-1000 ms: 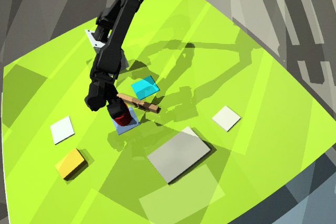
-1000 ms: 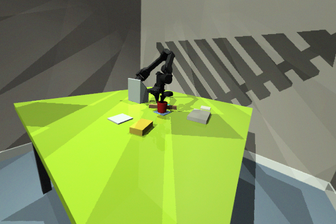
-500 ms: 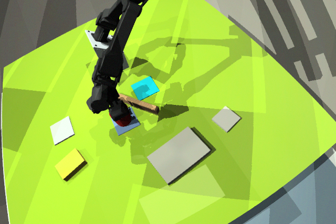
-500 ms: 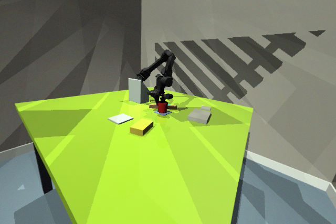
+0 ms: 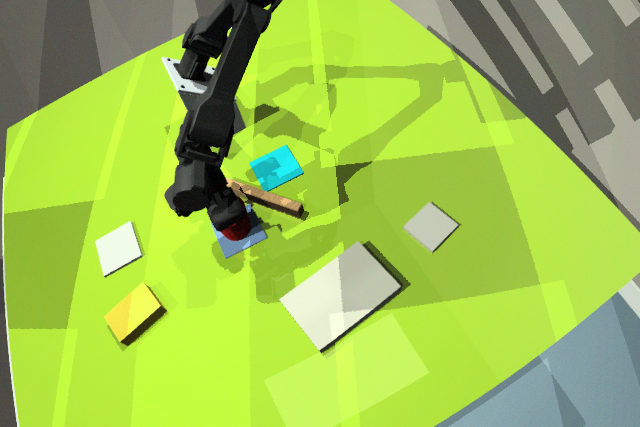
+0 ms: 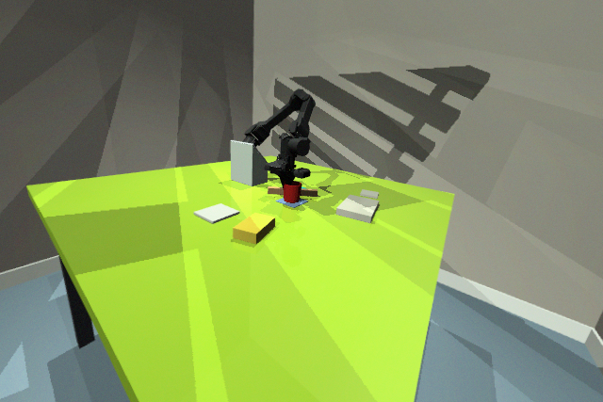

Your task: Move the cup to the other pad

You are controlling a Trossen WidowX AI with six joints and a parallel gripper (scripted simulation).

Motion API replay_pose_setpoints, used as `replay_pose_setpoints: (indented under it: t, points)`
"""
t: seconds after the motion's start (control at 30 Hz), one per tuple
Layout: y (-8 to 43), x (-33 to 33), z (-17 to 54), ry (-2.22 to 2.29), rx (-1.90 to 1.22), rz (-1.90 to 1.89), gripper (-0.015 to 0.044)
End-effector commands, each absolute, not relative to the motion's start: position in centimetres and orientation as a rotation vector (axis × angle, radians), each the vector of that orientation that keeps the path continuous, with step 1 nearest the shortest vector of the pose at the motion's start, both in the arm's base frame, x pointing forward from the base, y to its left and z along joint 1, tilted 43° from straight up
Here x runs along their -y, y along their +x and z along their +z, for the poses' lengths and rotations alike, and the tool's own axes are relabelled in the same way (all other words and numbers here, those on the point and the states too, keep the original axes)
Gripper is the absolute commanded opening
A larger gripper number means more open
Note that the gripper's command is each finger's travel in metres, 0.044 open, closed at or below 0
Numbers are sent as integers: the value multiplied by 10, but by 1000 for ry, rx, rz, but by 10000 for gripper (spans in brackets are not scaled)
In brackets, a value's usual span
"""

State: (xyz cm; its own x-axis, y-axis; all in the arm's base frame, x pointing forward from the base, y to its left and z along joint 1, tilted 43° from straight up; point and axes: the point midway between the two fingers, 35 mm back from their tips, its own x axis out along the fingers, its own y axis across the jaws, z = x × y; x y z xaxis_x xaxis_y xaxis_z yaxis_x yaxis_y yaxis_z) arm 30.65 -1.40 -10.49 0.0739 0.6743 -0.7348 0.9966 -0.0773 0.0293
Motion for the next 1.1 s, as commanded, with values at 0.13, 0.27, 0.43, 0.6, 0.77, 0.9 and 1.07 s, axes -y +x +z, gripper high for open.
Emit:
replay_pose_setpoints:
  t: [0.13, 0.27, 0.43, 0.6, 0.77, 0.9, 1.07]
  points:
    - [307, 15, -103, 1810, -1654, -764, 0]
    - [306, 23, -96, 1811, -1654, -766, 0]
    - [304, 38, -80, 1813, -1655, -769, 0]
    - [300, 50, -67, 1815, -1656, -770, 0]
    - [299, 50, -67, 1816, -1656, -770, 0]
    - [299, 48, -68, 1822, -1659, -773, 0]
    - [299, 48, -68, 1822, -1659, -773, 0]
